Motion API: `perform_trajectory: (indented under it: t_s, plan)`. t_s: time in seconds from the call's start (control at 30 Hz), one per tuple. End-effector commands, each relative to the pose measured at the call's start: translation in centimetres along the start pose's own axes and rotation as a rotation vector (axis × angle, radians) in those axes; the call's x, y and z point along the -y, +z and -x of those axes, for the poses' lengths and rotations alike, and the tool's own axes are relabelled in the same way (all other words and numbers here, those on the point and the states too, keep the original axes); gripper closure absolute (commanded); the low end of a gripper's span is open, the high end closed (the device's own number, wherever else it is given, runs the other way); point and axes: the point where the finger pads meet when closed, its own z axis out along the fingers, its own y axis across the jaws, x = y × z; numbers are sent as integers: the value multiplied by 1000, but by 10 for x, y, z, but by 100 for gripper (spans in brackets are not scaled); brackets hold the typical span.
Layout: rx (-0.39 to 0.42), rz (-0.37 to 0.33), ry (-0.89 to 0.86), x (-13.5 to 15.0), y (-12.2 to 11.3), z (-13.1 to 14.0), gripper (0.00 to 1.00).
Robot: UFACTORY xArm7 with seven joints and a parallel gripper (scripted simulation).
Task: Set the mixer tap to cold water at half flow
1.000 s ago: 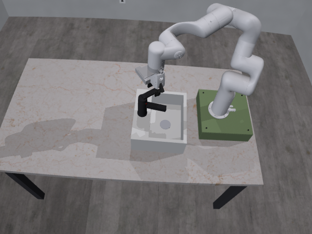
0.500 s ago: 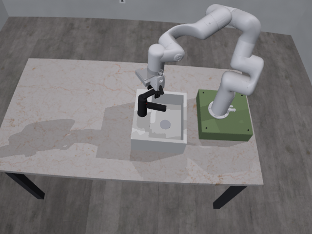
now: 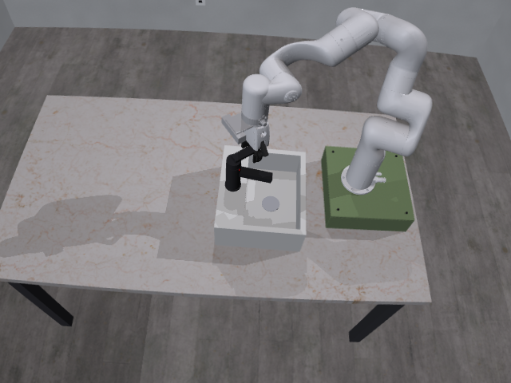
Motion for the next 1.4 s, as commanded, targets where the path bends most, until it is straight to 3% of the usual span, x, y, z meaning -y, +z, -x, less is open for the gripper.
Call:
perform_trajectory:
  t_s: [0.0,0.53,0.57,1.37]
  plan:
    - [-3,1,0,0,-1,-1,33]
    - [-3,1,0,0,0,-1,33]
    - [-3,1,0,0,0,-1,100]
    - [-3,1,0,0,0,-1,100]
